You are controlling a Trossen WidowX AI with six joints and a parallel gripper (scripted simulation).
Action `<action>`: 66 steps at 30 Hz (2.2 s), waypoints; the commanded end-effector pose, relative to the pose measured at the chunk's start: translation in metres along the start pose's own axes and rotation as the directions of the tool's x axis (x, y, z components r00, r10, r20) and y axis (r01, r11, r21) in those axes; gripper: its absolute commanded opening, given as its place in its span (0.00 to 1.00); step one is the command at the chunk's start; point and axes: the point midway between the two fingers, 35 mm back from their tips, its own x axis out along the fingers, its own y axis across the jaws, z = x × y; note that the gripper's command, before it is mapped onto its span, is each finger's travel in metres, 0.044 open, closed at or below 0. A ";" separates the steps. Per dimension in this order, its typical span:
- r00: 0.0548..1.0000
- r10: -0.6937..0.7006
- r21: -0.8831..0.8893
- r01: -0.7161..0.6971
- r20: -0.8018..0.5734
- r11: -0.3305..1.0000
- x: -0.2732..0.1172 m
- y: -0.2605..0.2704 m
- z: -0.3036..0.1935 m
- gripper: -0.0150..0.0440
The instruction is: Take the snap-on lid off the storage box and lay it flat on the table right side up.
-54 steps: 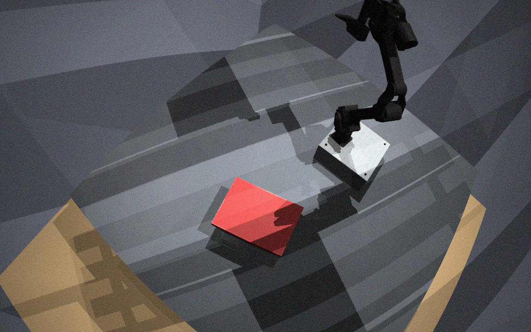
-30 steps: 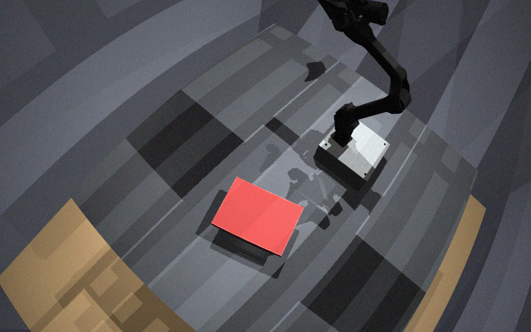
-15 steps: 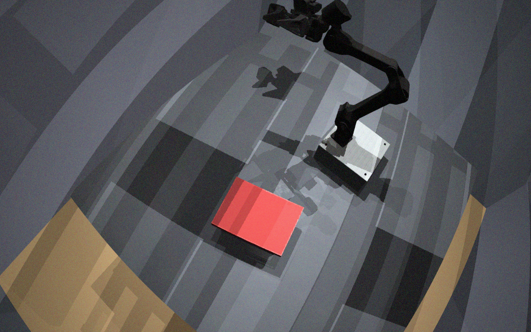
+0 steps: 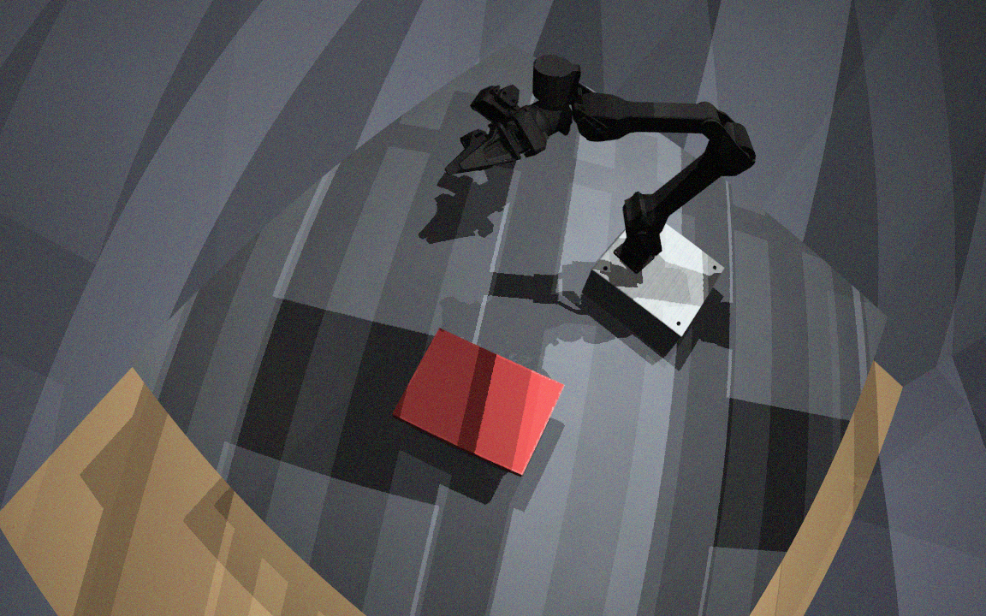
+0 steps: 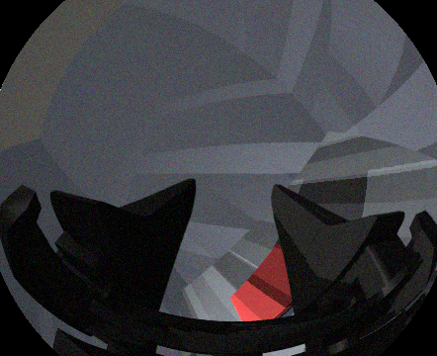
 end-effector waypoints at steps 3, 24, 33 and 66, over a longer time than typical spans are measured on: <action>0.977 -0.094 0.168 0.127 -0.190 0.978 0.019 -0.028 -0.070 0.65; 0.722 -0.296 0.254 0.547 -0.626 0.798 -0.002 -0.087 -0.239 0.65; 0.722 -0.296 0.254 0.547 -0.626 0.798 0.000 -0.122 -0.267 0.65; 0.722 -0.294 0.254 0.546 -0.626 0.799 0.039 -0.137 -0.298 0.65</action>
